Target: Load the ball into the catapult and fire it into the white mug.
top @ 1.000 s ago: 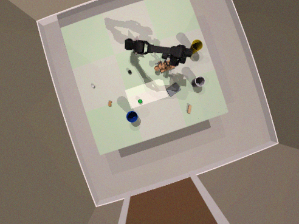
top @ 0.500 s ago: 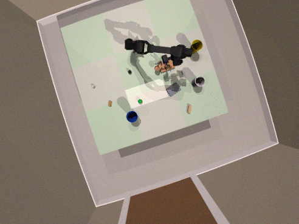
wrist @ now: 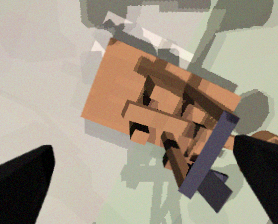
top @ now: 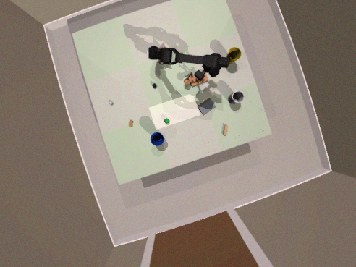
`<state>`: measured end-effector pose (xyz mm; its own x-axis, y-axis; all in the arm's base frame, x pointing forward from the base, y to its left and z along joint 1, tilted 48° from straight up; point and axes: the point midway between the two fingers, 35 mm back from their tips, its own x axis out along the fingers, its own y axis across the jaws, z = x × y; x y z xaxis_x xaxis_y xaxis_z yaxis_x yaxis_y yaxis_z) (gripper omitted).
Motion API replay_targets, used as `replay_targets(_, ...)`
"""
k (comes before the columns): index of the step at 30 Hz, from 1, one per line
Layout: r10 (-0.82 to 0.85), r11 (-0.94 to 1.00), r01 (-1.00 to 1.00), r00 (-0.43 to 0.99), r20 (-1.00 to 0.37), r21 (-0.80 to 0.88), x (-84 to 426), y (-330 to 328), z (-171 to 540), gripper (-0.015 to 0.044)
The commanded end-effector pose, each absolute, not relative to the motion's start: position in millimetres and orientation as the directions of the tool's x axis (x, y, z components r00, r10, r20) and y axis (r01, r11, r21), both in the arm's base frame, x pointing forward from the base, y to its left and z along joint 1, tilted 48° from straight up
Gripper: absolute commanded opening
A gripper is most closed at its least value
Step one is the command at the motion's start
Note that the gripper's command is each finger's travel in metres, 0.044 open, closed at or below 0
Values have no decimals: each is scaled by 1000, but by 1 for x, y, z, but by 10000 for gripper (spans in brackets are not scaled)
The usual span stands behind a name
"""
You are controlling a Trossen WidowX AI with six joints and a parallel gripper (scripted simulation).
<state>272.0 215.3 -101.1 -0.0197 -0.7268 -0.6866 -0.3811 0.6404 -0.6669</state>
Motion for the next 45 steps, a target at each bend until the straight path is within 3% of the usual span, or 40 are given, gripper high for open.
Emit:
replay_targets(1,-725,594,-524,-22,-688,-610,272,216,-100,440)
replay_targets(21,-726,236,-947,-22,-687,-219,271,217,-98,440)
replay_targets(26,-726,137,-984,-22,-687,-113,271,217,-98,440)
replay_targets(45,-727,48,-999,-21,-686,-21,270,183,-130,440)
